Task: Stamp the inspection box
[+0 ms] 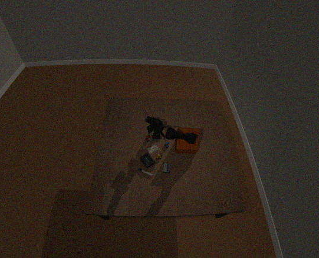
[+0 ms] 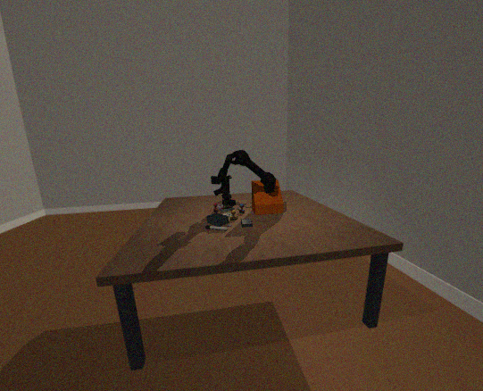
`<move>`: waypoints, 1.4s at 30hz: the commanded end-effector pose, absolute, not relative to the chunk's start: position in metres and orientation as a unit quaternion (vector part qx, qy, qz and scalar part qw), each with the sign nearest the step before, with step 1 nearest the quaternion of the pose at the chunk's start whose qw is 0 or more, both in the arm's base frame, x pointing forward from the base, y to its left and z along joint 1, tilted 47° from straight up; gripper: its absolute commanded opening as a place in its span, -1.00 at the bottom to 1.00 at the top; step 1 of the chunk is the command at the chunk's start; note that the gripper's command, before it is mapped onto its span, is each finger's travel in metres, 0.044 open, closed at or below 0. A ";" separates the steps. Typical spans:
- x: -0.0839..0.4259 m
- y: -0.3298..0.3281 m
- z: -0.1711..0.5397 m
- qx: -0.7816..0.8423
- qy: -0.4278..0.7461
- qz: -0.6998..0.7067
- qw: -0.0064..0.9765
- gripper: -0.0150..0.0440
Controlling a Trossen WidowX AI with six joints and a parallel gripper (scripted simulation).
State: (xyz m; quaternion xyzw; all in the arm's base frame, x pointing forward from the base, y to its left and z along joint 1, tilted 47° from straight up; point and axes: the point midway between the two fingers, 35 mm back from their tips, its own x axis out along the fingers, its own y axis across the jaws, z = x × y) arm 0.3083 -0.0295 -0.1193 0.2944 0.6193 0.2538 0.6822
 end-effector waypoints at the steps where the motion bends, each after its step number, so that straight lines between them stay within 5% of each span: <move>1: 0.309 -0.029 -0.119 0.294 0.619 0.255 0.682 -0.49; 42: 0.306 -0.061 -0.089 0.293 0.619 0.254 0.683 -0.49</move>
